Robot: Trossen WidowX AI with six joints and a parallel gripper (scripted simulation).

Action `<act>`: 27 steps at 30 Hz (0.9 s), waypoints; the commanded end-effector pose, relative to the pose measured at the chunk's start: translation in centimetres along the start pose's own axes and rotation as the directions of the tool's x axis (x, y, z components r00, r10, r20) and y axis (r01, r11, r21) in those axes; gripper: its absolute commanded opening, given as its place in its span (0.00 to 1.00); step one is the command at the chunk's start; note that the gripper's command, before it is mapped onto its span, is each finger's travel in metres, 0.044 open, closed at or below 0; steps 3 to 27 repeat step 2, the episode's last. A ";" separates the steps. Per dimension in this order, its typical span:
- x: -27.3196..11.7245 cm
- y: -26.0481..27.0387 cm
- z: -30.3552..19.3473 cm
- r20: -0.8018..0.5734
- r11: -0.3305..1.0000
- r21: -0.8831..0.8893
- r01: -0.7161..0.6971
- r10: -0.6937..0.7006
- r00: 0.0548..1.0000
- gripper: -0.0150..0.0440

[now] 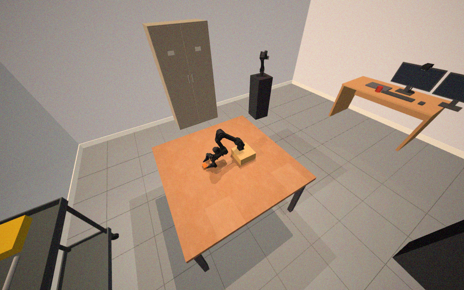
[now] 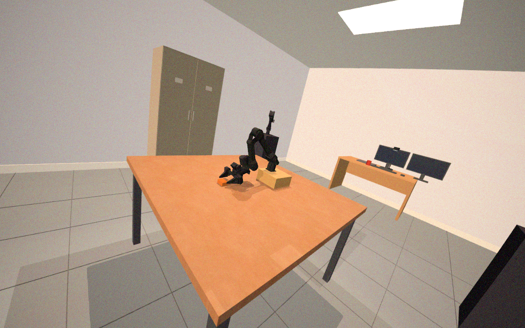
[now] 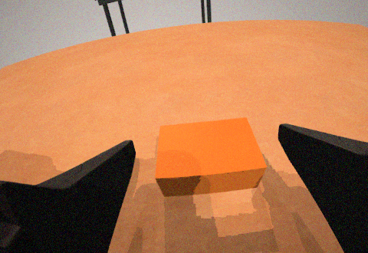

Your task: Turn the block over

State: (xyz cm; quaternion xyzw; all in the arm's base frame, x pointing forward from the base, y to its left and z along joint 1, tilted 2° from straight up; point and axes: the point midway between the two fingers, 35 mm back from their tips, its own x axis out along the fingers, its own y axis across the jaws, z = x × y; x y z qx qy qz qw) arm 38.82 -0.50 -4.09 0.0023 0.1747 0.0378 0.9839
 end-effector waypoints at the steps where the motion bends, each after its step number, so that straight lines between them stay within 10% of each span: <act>1: 0.0 0.1 0.0 0.000 1.000 0.003 -0.006 0.006 1.000 1.00; 27: 0.0 0.1 0.0 0.000 1.000 0.003 -0.006 0.006 1.000 1.00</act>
